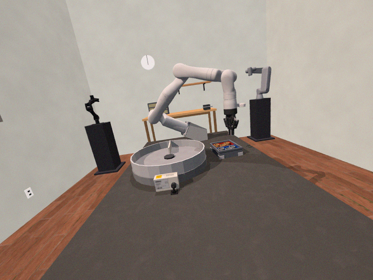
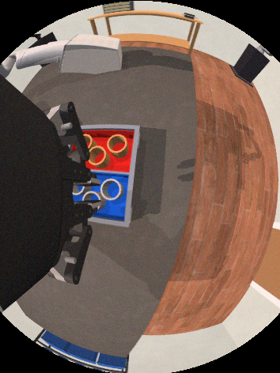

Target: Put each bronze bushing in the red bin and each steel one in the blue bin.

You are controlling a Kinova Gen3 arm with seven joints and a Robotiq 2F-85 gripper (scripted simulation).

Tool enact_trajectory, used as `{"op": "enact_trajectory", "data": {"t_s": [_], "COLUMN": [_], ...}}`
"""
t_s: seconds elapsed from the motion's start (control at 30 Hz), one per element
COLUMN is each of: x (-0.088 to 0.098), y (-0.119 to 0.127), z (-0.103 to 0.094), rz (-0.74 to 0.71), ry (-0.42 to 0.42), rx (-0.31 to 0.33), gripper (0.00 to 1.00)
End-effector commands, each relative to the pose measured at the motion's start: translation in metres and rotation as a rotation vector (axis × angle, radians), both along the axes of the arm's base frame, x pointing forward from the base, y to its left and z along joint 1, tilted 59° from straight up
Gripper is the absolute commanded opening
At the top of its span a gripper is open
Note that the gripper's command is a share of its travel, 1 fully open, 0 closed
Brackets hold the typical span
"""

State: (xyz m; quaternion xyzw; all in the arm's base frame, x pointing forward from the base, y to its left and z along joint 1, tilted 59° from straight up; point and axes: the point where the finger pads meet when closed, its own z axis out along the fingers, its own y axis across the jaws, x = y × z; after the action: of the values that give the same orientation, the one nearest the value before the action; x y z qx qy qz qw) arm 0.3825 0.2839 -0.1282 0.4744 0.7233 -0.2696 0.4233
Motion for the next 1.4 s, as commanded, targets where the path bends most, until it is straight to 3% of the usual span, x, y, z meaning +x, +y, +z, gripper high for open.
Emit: {"op": "enact_trajectory", "data": {"t_s": [0.0, 0.1, 1.37], "x": [-0.006, -0.015, -0.015], "y": [0.026, 0.044, 0.044], "z": [0.01, 0.022, 0.022], "rz": [0.019, 0.019, 0.019], "ry": [-0.002, -0.002, -0.002], "rx": [0.022, 0.022, 0.022], "gripper": [0.19, 0.19, 0.19]}}
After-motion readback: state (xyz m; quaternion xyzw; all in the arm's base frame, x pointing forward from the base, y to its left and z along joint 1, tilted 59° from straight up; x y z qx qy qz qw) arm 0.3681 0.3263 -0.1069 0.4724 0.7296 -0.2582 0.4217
